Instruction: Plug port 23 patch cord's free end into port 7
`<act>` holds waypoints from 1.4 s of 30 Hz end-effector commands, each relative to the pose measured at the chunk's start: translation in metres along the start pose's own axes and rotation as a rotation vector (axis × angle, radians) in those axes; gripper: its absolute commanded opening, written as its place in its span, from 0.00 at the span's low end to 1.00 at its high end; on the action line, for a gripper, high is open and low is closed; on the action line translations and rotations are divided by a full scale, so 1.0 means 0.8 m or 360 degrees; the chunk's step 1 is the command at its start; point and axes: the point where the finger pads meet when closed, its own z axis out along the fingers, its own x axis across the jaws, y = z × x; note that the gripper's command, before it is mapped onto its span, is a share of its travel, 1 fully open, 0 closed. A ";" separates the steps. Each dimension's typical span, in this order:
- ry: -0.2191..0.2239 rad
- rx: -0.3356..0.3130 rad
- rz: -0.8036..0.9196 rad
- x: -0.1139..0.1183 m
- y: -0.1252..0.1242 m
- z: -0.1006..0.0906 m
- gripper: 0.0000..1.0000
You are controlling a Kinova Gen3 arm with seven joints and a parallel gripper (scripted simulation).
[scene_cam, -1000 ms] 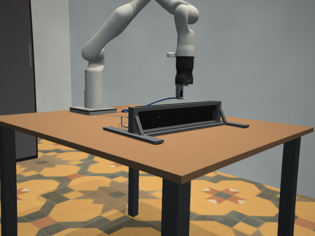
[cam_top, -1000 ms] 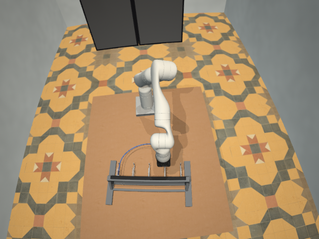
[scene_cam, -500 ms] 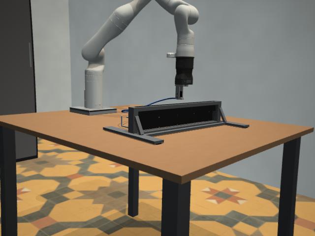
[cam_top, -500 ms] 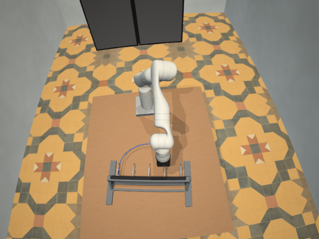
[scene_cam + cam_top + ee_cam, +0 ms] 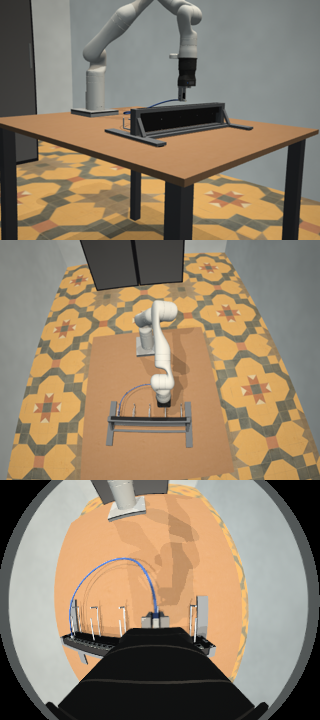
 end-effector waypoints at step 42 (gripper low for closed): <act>0.0005 0.0011 0.0031 0.001 0.028 0.029 0.00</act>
